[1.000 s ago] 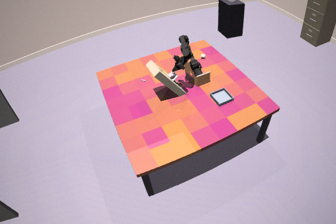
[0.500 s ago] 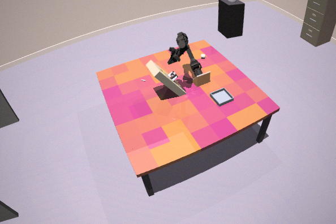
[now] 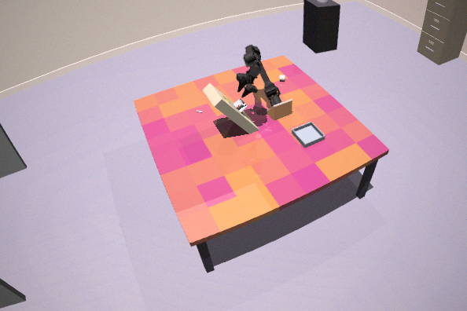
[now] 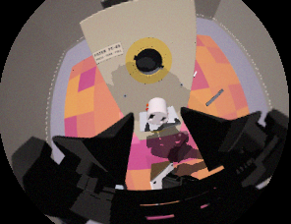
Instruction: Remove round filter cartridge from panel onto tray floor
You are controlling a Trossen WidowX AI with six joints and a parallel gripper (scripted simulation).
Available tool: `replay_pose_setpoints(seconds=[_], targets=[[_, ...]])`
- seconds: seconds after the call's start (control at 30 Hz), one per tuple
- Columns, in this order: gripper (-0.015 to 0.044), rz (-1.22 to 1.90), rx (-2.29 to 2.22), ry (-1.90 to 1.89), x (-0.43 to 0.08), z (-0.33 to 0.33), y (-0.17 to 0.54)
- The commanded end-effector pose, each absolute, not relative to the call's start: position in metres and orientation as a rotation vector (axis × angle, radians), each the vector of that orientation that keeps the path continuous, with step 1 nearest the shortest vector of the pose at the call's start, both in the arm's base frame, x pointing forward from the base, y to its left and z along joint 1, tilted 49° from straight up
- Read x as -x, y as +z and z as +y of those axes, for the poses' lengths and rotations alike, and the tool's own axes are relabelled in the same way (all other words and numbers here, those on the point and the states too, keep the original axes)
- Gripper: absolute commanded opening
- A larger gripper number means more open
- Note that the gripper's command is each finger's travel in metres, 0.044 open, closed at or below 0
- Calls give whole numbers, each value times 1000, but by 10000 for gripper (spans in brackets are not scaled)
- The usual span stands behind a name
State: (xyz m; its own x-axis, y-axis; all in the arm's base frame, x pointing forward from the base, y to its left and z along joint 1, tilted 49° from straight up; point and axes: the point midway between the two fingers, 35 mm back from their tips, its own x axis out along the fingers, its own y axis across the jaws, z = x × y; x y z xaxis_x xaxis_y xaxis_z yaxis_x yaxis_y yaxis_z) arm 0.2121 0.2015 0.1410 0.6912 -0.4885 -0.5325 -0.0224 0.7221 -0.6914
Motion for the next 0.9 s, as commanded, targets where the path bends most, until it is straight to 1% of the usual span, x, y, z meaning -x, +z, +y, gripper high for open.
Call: replay_pose_setpoints(seconds=[0.0, 0.87], targets=[[305, 888, 827, -302, -203, 178, 126], [305, 887, 826, -300, -227, 158, 105]])
